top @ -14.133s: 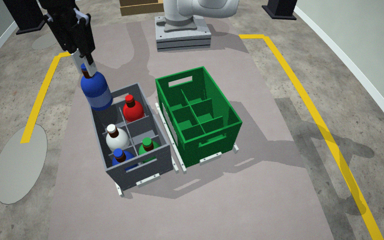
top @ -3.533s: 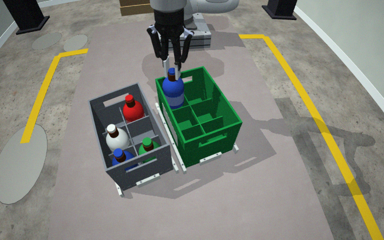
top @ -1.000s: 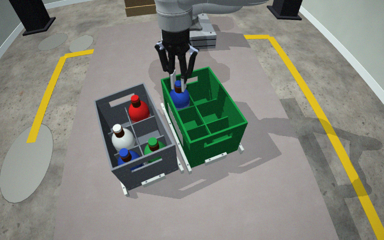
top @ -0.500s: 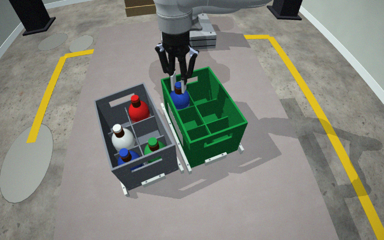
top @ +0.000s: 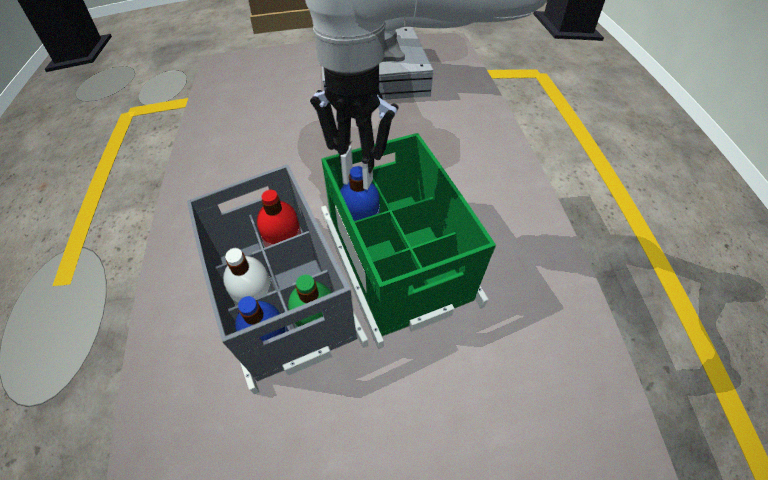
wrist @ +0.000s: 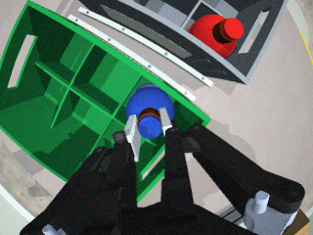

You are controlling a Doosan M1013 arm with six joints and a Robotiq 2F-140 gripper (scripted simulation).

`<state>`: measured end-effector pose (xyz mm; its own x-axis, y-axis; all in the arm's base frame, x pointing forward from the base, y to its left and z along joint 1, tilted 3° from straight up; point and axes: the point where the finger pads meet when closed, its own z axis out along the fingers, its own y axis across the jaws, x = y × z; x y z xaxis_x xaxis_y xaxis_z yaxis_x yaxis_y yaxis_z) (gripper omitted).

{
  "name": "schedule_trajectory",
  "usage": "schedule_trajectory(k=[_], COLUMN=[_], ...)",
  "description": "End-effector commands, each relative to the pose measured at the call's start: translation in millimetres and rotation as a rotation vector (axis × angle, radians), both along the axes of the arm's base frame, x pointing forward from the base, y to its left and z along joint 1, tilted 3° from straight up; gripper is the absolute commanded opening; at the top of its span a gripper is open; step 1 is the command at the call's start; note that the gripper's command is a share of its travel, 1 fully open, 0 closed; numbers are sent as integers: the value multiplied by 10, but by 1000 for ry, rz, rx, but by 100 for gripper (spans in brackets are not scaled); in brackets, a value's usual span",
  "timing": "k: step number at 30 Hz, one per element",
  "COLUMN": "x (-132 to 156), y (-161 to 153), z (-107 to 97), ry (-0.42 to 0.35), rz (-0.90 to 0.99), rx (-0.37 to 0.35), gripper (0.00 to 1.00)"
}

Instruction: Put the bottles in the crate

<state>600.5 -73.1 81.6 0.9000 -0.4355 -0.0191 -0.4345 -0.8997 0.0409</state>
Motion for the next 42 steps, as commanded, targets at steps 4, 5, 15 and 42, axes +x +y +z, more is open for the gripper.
schedule_trajectory(k=[4,5,15,42], x=[-1,-1,-2,-3], y=[-1,-1,-1,-2], z=[-31,-36,-51,-74], ry=[0,0,0,0], rz=[0,0,0,0], rx=[0,0,0,0], gripper=[0,0,0,38])
